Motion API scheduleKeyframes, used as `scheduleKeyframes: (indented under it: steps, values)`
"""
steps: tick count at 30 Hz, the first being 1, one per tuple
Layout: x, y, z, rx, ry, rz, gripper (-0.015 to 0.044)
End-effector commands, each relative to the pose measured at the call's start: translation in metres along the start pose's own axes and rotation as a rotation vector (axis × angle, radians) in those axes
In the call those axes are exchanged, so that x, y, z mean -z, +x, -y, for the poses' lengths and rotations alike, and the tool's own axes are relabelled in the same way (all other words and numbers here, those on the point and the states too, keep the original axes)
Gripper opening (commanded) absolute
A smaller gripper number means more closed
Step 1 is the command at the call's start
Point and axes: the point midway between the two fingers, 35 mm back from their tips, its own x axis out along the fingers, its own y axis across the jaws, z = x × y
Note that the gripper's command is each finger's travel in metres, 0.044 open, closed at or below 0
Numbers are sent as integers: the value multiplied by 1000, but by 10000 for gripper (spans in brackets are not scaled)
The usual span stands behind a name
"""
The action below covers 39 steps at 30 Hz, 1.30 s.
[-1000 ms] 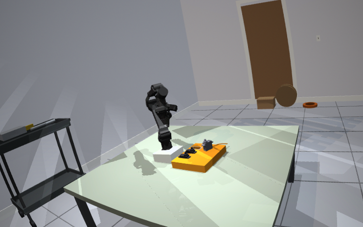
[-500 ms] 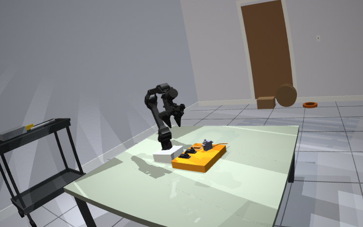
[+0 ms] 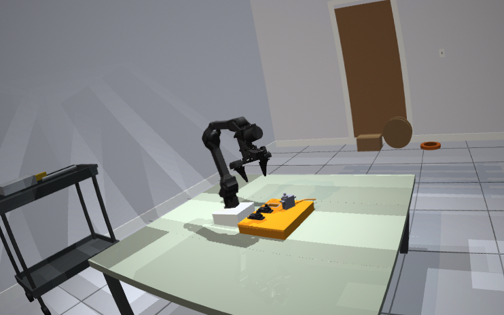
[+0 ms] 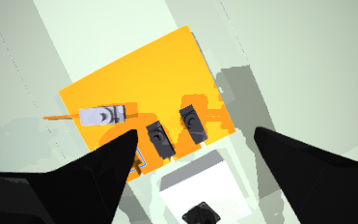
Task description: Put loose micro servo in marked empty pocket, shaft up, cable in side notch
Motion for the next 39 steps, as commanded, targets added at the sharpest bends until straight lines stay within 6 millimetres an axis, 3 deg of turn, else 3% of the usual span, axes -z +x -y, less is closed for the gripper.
scheduleKeyframes:
  steps: [1, 19, 39]
  values:
    - [-7, 6, -16, -20, 154, -21, 440]
    - [-7, 42, -81, -2, 739, -154, 440]
    - [14, 82, -152, 160, 1397, -256, 440]
